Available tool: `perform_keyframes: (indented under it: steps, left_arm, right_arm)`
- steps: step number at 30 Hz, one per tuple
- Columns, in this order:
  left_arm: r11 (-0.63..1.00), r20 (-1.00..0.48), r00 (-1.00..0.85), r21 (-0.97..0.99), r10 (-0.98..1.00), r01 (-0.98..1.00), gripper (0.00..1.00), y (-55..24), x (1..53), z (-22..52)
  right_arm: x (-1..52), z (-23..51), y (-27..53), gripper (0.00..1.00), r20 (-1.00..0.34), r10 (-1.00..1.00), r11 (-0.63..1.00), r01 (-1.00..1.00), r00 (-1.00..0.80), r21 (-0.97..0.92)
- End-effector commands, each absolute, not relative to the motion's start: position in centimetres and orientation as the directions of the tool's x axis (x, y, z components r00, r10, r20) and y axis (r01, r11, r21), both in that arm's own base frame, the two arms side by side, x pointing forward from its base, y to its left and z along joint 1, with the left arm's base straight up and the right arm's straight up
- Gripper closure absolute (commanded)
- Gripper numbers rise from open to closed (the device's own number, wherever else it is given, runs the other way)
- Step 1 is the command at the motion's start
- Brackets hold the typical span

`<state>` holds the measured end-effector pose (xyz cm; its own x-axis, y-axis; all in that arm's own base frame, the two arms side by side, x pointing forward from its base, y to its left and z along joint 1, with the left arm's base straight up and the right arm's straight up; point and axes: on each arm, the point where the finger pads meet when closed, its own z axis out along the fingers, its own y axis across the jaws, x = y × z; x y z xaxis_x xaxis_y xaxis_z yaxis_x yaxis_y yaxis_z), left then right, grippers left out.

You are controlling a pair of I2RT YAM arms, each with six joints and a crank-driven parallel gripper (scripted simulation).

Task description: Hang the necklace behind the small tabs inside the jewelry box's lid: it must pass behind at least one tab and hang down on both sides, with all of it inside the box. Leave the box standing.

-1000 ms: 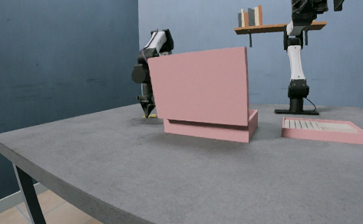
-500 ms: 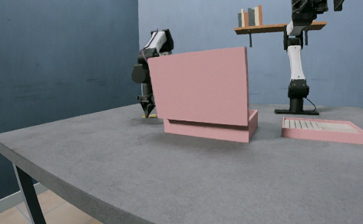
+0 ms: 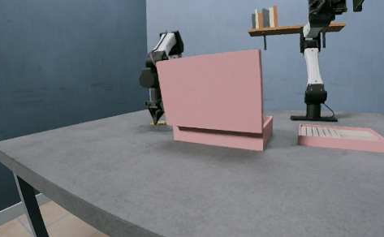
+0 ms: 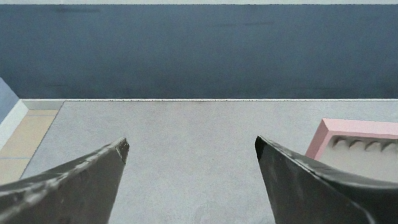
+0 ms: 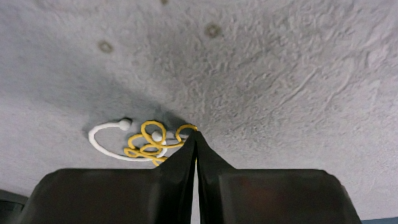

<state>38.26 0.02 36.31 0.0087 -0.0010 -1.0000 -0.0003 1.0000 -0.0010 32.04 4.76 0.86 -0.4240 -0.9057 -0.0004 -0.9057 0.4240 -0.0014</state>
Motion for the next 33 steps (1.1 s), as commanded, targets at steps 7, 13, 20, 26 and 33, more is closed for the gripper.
perform_keyframes:
  steps: [7,13,20,26,33]
  left_arm:
    - [1.0,-1.0,0.031,0.003,0.004,-0.01,0.0,0.3,37.9,37.2]
    - [1.0,-1.0,0.031,0.003,0.004,-0.01,0.0,0.3,37.9,37.2]
    - [1.0,-1.0,0.031,0.003,0.004,-0.01,0.0,0.3,37.9,37.2]
    - [1.0,-1.0,0.031,0.003,0.004,-0.01,0.0,0.3,37.9,37.2]
    - [1.0,-1.0,0.031,0.003,0.004,-0.01,0.0,0.3,37.9,37.2]
  right_arm:
    - [32.4,1.1,5.3,1.0,-0.016,-0.914,0.406,-0.914,-0.406,-0.011]
    - [32.4,1.1,5.3,1.0,-0.016,-0.914,0.406,-0.914,-0.406,-0.011]
    - [32.9,3.0,5.4,1.0,-0.039,-0.914,0.406,-0.913,-0.405,-0.04]
    - [32.8,3.5,5.3,1.0,-0.036,-0.914,0.406,-0.913,-0.405,-0.036]
    - [32.8,4.9,5.4,1.0,-0.04,-0.914,0.406,-0.913,-0.405,-0.041]
